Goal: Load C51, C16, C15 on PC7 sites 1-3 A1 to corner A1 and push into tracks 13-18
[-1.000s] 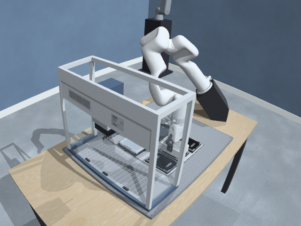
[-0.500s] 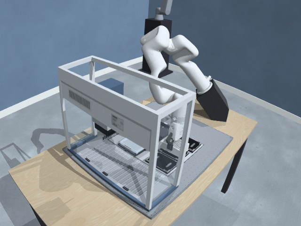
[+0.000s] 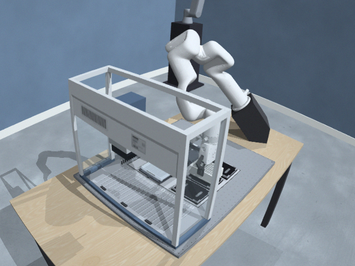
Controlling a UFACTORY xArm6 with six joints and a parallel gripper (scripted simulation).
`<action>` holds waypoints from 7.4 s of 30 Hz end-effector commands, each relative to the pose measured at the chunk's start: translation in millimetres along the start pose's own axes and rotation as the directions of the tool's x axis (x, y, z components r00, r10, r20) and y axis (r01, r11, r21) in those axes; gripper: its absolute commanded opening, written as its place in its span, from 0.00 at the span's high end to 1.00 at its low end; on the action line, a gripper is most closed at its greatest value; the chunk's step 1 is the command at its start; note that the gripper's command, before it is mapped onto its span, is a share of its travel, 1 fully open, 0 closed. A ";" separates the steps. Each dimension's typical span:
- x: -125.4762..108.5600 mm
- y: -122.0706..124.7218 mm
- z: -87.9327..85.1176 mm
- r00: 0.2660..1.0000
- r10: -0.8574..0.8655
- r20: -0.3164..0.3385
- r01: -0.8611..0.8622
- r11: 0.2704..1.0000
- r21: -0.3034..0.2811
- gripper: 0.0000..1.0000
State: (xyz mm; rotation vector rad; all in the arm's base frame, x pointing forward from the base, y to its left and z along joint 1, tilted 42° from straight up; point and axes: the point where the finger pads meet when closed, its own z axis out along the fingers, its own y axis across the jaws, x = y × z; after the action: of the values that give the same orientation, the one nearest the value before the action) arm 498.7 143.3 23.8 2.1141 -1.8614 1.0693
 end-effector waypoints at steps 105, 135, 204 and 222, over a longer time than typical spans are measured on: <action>88.1 45.7 -108.3 0.787 -0.618 0.000 0.618 0.787 0.003 1.00; 181.8 95.3 -107.5 0.001 -1.000 -0.003 1.000 0.001 0.001 1.00; 181.7 95.4 -107.4 -0.999 -0.033 -0.001 0.033 -0.999 -0.003 1.00; 181.8 95.4 -90.8 -0.999 -0.032 -0.001 0.032 -0.999 -0.003 1.00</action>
State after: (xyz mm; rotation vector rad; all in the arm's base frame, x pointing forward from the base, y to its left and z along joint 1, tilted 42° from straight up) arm 370.1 20.9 163.5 1.6214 1.7849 -0.1524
